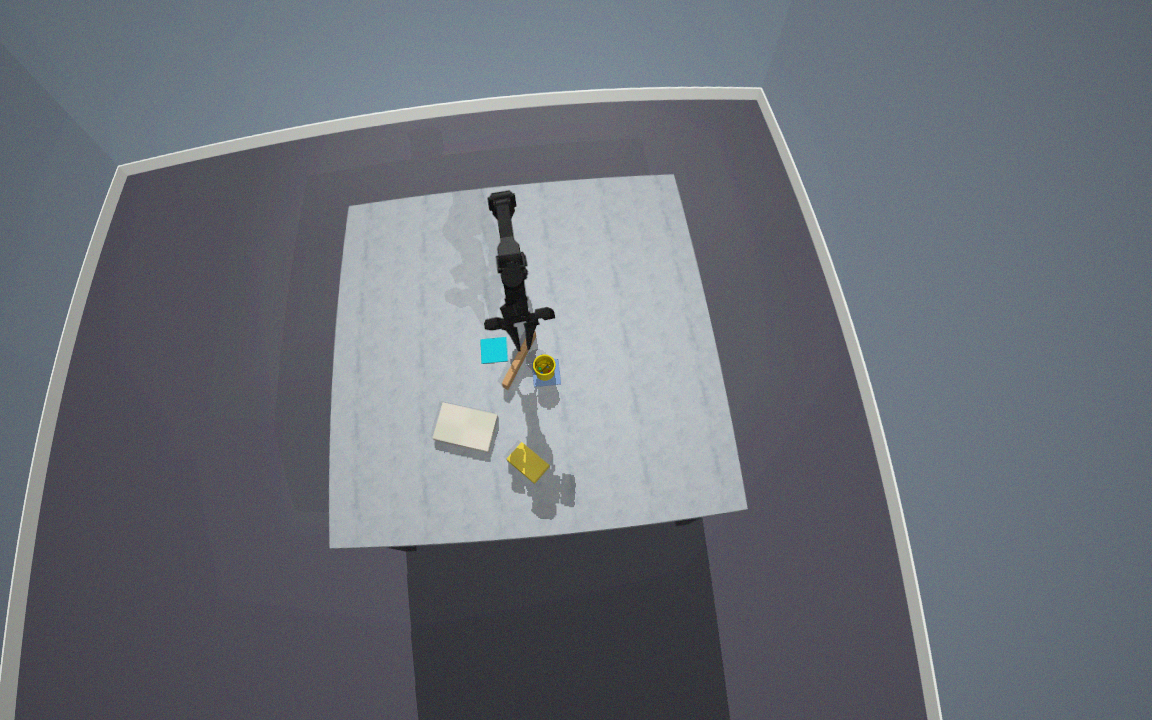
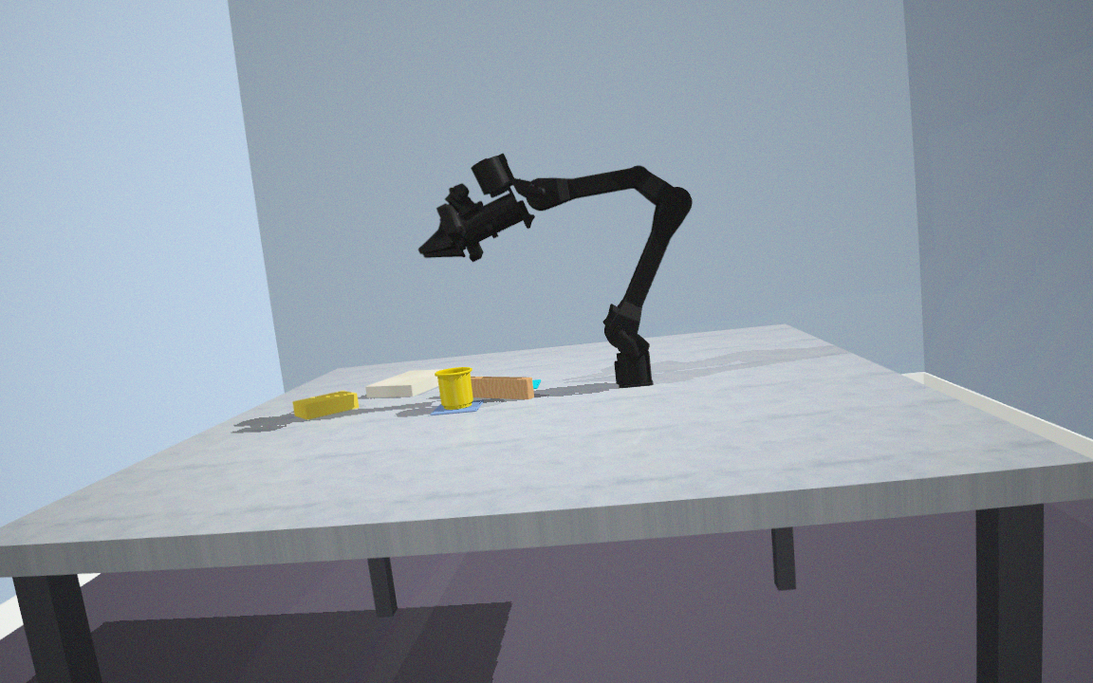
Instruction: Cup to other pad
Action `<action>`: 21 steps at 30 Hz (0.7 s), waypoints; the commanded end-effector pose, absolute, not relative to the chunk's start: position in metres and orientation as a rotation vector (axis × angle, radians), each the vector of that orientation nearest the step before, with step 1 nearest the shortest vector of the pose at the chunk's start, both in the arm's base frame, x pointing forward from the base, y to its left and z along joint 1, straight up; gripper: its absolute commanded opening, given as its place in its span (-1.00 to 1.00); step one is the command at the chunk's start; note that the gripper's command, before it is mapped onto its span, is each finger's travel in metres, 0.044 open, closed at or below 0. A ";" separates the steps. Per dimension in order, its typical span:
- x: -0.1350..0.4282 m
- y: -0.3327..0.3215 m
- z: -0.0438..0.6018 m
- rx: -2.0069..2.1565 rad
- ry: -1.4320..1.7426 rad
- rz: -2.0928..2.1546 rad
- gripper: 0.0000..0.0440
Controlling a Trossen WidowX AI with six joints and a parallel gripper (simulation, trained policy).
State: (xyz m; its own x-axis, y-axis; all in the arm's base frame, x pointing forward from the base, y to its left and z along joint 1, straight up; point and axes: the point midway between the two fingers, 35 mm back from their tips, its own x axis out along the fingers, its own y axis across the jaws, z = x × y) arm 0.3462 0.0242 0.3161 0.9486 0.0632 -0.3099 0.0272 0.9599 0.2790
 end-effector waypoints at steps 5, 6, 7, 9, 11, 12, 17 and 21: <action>0.351 0.035 0.314 0.368 0.416 0.019 -0.43; 0.352 0.036 0.314 0.379 0.429 0.017 -0.43; 0.352 0.037 0.314 0.391 0.442 0.015 -0.42; 0.353 0.040 0.313 0.414 0.467 0.010 -0.41; 0.354 0.042 0.313 0.437 0.493 0.005 -0.40; 0.354 0.044 0.313 0.449 0.506 0.002 -0.40; 0.356 0.050 0.311 0.508 0.570 -0.017 -0.37; 0.356 0.055 0.310 0.555 0.622 -0.037 -0.35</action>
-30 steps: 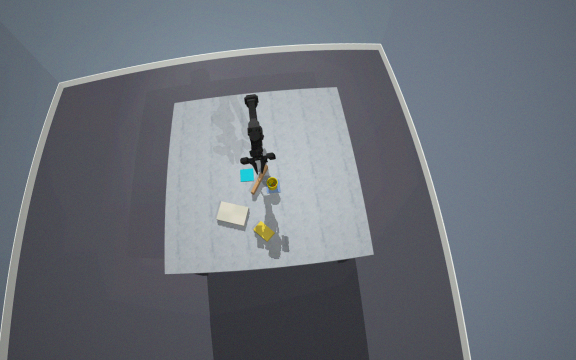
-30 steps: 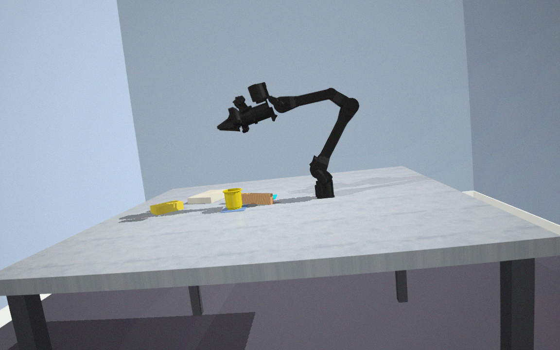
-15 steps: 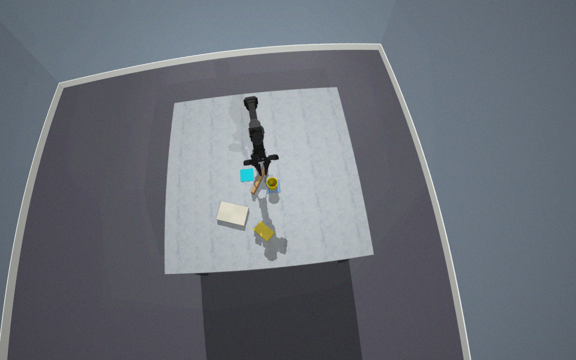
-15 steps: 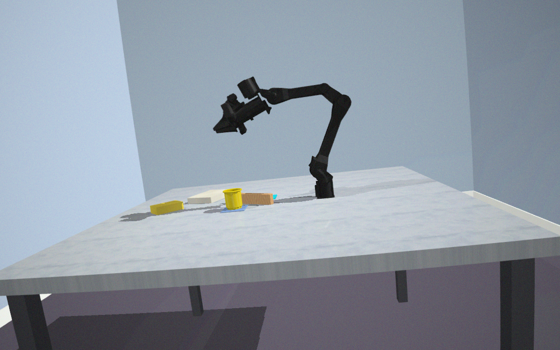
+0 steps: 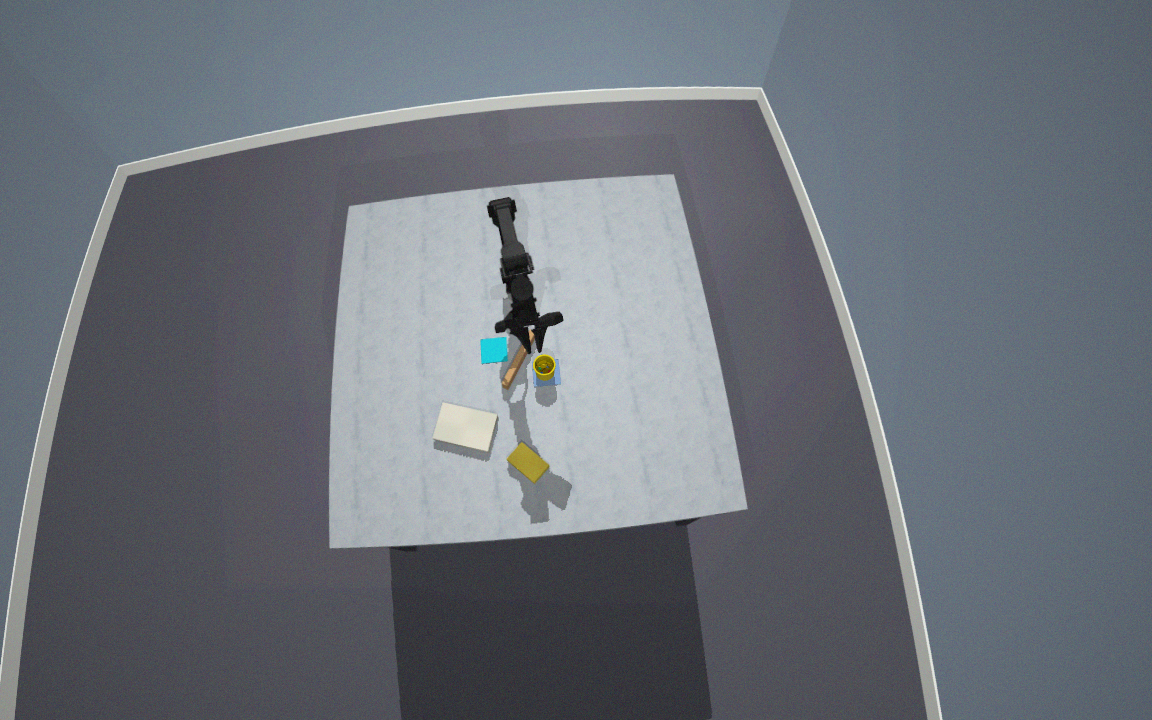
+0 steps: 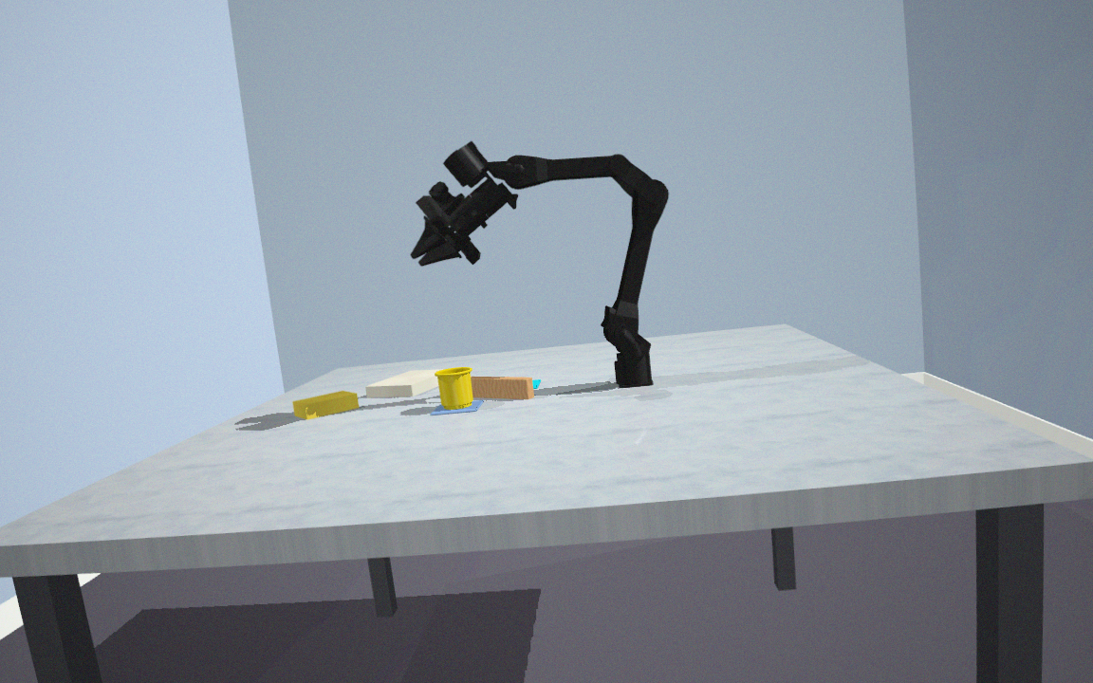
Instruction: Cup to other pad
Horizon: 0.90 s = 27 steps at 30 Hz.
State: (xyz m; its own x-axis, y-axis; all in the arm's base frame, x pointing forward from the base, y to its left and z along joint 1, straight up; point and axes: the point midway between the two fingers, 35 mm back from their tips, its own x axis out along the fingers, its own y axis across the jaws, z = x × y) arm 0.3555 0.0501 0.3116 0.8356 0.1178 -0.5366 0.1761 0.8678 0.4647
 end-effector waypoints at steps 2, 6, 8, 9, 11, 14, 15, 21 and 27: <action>0.357 0.057 0.309 0.578 0.649 -0.048 -0.34; 0.357 0.062 0.307 0.623 0.701 -0.074 -0.33; 0.357 0.064 0.306 0.645 0.727 -0.089 -0.32; 0.357 0.065 0.305 0.656 0.740 -0.096 -0.32; 0.357 0.068 0.303 0.677 0.766 -0.113 -0.31; 0.357 0.071 0.301 0.708 0.805 -0.139 -0.30; 0.357 0.072 0.300 0.717 0.818 -0.148 -0.30; 0.356 0.077 0.294 0.770 0.892 -0.209 -0.29; 0.355 0.080 0.285 0.809 0.964 -0.279 -0.30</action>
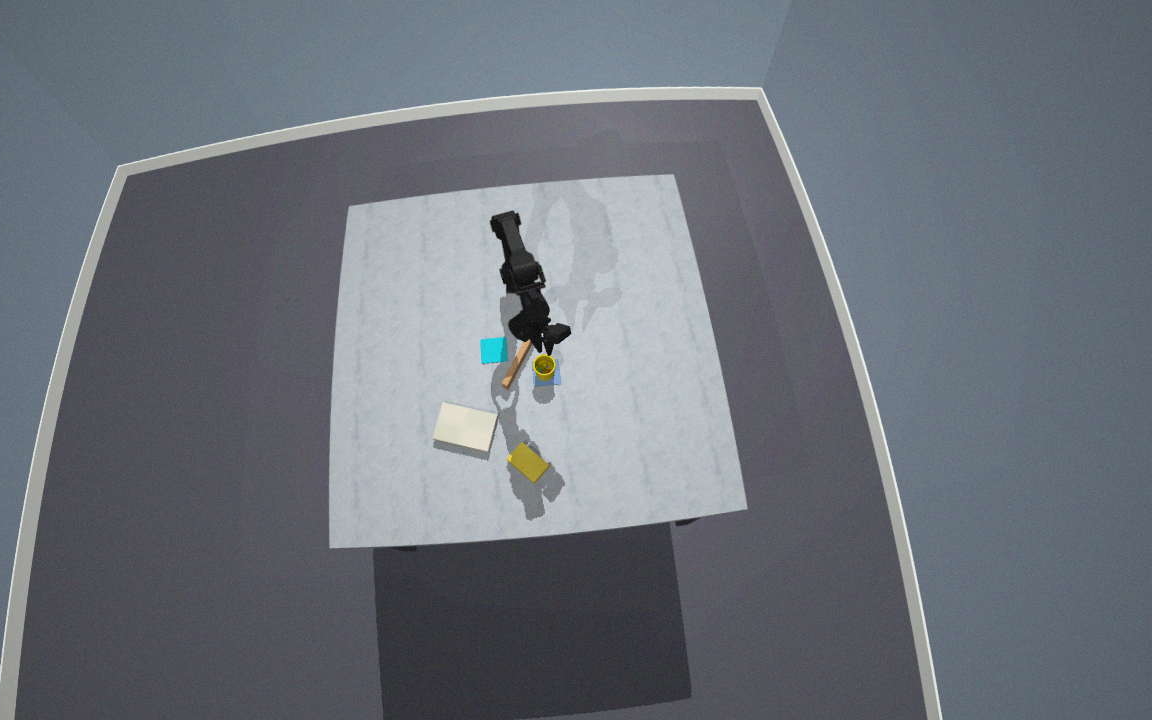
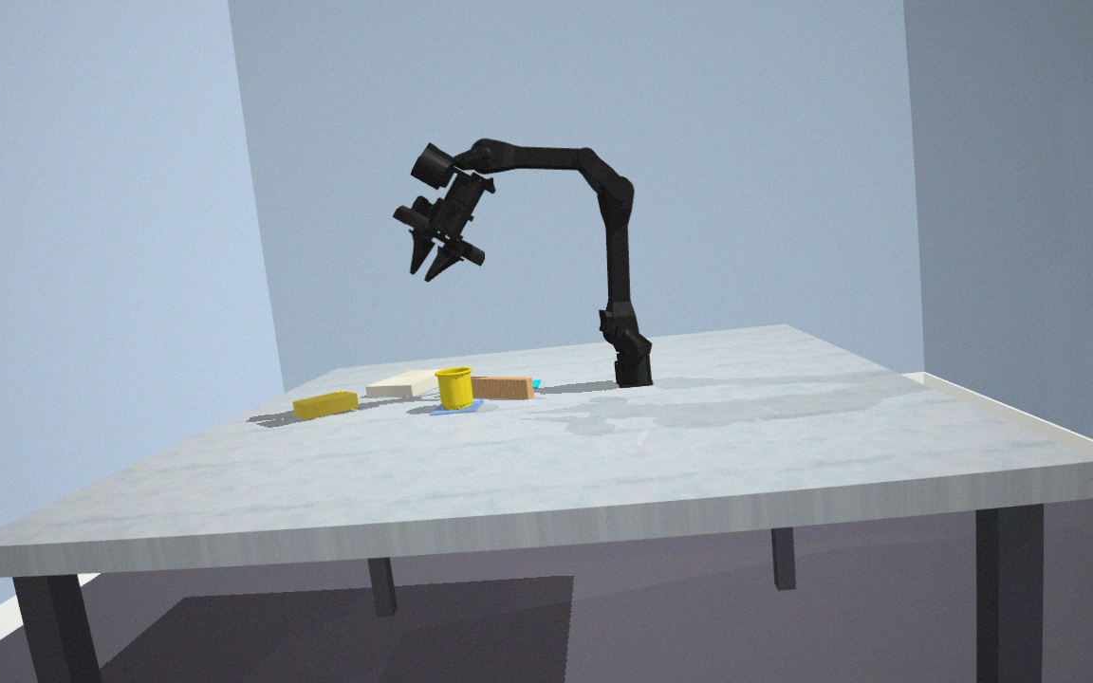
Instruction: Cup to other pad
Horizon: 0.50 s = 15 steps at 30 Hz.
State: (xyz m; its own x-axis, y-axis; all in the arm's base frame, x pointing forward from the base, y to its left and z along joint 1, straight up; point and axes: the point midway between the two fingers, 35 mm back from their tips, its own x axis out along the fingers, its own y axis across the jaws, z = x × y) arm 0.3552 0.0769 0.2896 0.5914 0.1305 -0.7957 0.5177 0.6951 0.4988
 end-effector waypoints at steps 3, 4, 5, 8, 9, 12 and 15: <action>0.355 0.080 0.280 0.822 0.998 -0.316 -0.33; 0.355 0.080 0.278 0.825 1.009 -0.329 -0.33; 0.354 0.080 0.276 0.827 1.021 -0.342 -0.34; 0.354 0.079 0.269 0.831 1.055 -0.382 -0.35; 0.353 0.079 0.267 0.830 1.067 -0.395 -0.35; 0.352 0.078 0.258 0.826 1.102 -0.436 -0.32; 0.351 0.077 0.249 0.818 1.140 -0.475 -0.30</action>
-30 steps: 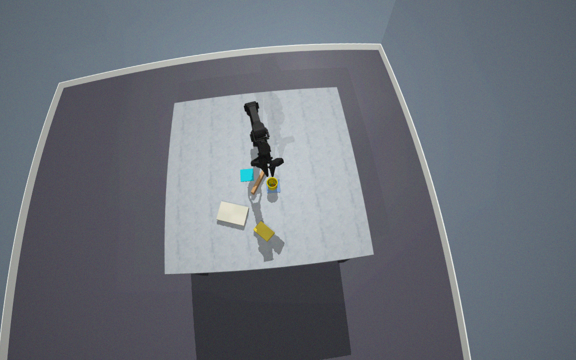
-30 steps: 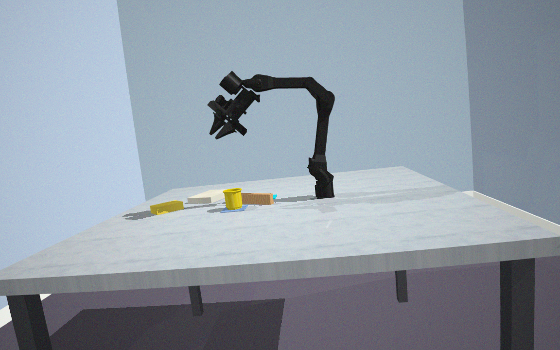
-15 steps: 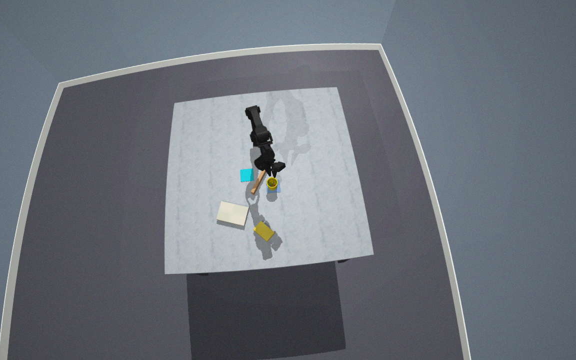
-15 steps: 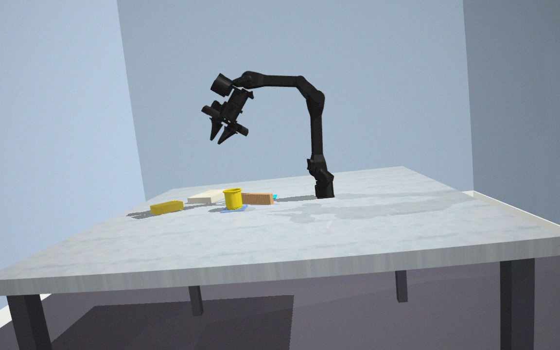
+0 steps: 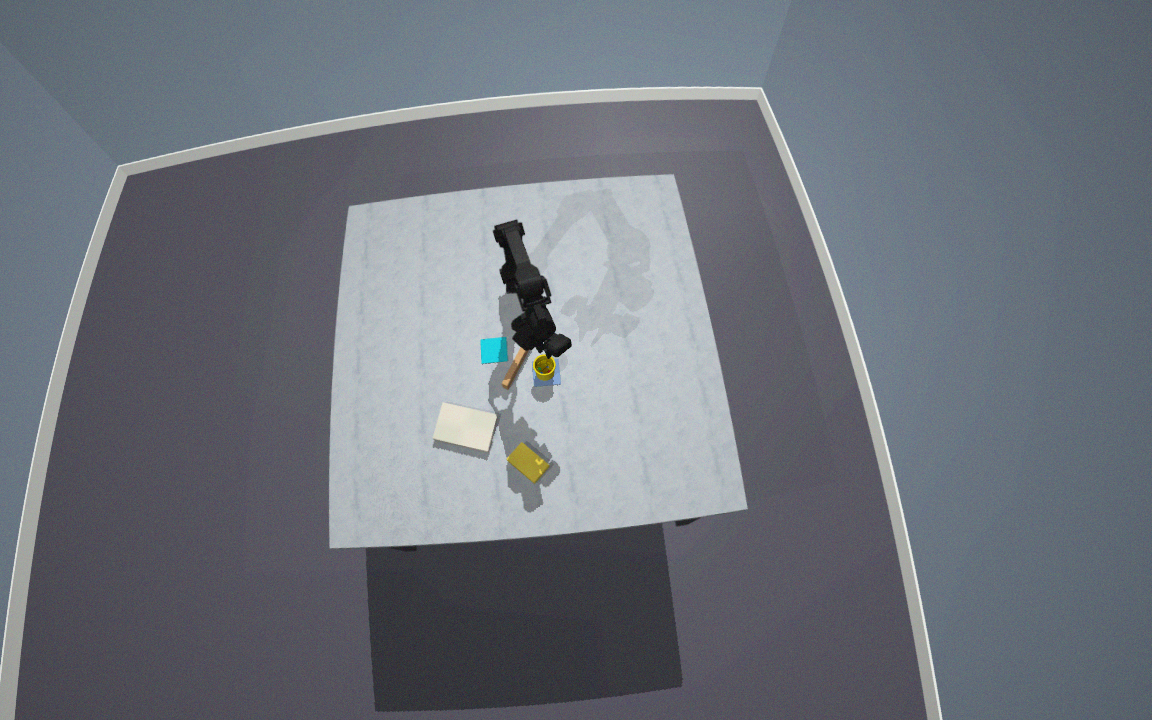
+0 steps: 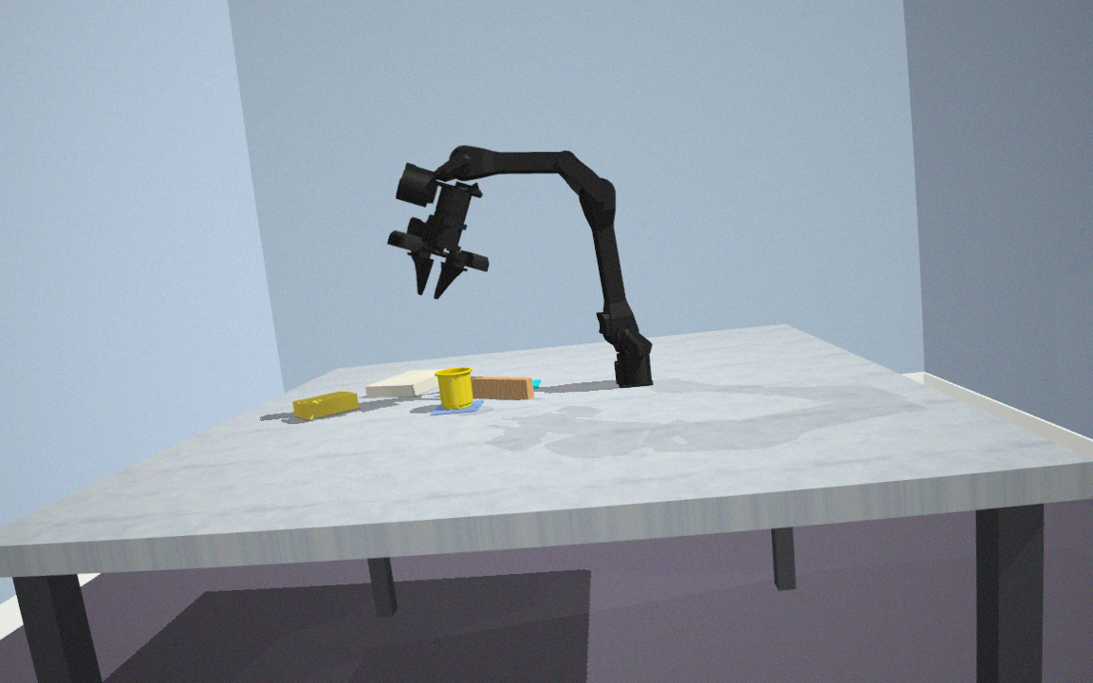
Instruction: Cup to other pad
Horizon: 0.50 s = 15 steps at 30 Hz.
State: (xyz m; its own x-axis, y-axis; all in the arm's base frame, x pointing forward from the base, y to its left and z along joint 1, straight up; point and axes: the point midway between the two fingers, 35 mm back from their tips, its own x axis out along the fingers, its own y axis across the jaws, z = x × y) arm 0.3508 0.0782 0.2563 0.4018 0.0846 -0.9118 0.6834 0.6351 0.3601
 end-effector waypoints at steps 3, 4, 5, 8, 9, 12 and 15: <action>0.349 0.076 0.239 0.807 1.177 -0.514 -0.29; 0.348 0.075 0.236 0.802 1.190 -0.527 -0.29; 0.348 0.075 0.233 0.798 1.203 -0.540 -0.29; 0.345 0.073 0.223 0.782 1.240 -0.578 -0.28; 0.344 0.073 0.220 0.776 1.253 -0.591 -0.28; 0.341 0.071 0.211 0.759 1.289 -0.629 -0.27; 0.338 0.070 0.201 0.741 1.324 -0.667 -0.26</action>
